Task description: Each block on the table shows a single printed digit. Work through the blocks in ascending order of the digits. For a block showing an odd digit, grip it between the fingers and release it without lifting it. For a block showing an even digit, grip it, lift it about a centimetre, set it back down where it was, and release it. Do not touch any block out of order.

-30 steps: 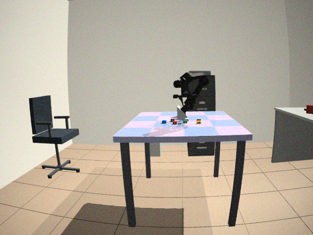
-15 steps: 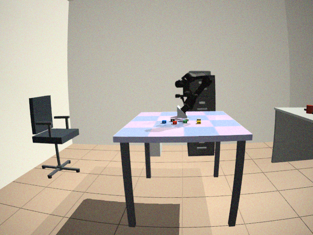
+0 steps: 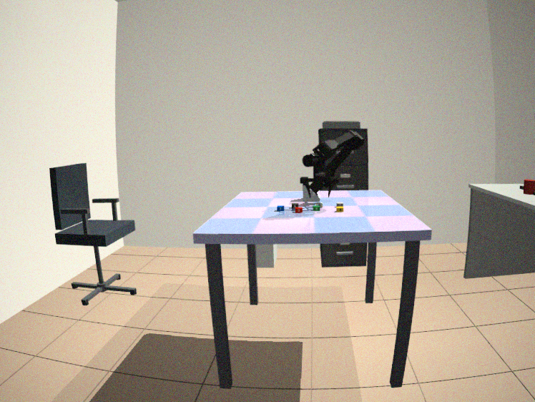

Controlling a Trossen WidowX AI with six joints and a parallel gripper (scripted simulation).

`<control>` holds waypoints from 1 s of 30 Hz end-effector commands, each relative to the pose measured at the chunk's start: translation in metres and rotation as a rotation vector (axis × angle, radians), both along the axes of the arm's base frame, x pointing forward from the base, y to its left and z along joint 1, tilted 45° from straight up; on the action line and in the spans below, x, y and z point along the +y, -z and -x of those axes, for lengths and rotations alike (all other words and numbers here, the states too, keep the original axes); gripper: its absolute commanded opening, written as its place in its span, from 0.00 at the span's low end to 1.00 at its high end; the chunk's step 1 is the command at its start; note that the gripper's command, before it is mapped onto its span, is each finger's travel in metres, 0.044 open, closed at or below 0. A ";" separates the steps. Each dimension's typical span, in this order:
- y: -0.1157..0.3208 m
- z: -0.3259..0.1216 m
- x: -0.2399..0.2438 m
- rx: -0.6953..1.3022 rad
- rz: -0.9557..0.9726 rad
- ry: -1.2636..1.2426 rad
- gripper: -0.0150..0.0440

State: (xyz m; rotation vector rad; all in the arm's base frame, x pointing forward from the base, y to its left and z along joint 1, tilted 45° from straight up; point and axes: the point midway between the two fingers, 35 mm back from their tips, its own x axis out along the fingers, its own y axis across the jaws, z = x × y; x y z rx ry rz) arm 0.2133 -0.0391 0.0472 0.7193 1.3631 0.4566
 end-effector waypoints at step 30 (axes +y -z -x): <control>0.024 -0.004 0.027 0.004 -0.011 -0.001 0.49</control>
